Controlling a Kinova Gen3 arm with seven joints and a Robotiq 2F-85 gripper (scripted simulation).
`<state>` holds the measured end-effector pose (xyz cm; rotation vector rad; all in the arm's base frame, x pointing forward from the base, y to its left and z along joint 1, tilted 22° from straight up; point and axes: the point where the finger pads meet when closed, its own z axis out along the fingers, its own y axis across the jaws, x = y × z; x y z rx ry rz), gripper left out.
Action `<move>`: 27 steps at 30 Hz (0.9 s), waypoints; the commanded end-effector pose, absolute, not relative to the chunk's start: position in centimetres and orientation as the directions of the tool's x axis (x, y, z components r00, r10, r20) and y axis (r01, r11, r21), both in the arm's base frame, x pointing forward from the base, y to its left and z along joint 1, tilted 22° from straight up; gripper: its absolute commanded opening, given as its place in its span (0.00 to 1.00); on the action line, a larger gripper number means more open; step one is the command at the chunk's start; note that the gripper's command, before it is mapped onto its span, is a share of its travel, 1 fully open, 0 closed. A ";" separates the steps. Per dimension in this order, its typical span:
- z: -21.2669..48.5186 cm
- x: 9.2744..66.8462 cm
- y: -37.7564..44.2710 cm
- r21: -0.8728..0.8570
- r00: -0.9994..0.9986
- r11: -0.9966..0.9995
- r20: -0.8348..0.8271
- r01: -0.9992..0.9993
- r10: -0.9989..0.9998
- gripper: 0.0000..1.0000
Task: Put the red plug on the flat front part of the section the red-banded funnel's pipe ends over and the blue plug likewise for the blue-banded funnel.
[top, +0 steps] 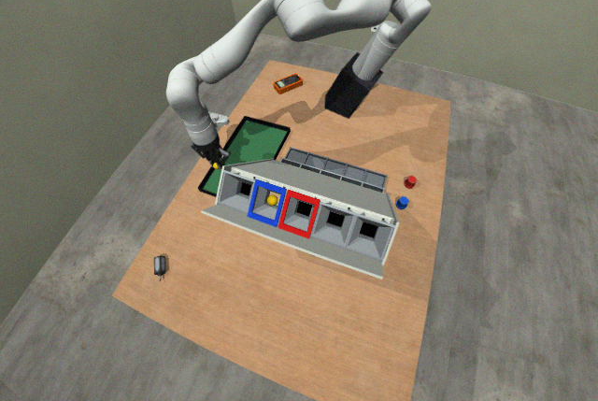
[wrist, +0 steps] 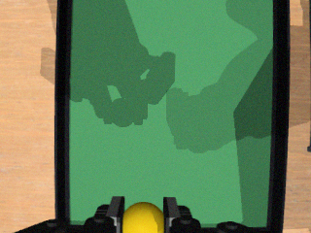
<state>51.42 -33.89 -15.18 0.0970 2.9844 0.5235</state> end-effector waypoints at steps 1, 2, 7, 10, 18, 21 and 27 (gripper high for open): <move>-12.8 51.1 -34.6 0.342 -0.992 0.939 -0.099 0.043 0.081 0.00; -12.8 51.1 -34.6 0.342 -0.992 0.939 -0.099 0.043 0.081 0.00; -11.4 44.3 -34.9 0.342 -0.992 0.939 -0.097 0.043 0.081 0.00; -11.2 43.8 -34.9 0.342 -0.992 0.939 -0.097 0.043 0.081 0.00; -10.0 38.2 -35.2 0.342 -0.992 0.939 -0.097 0.043 0.081 0.00; -10.0 38.2 -35.2 0.342 -0.992 0.939 -0.097 0.043 0.081 0.00; -4.9 40.1 -29.1 0.359 -0.995 0.932 -0.070 0.045 0.075 0.00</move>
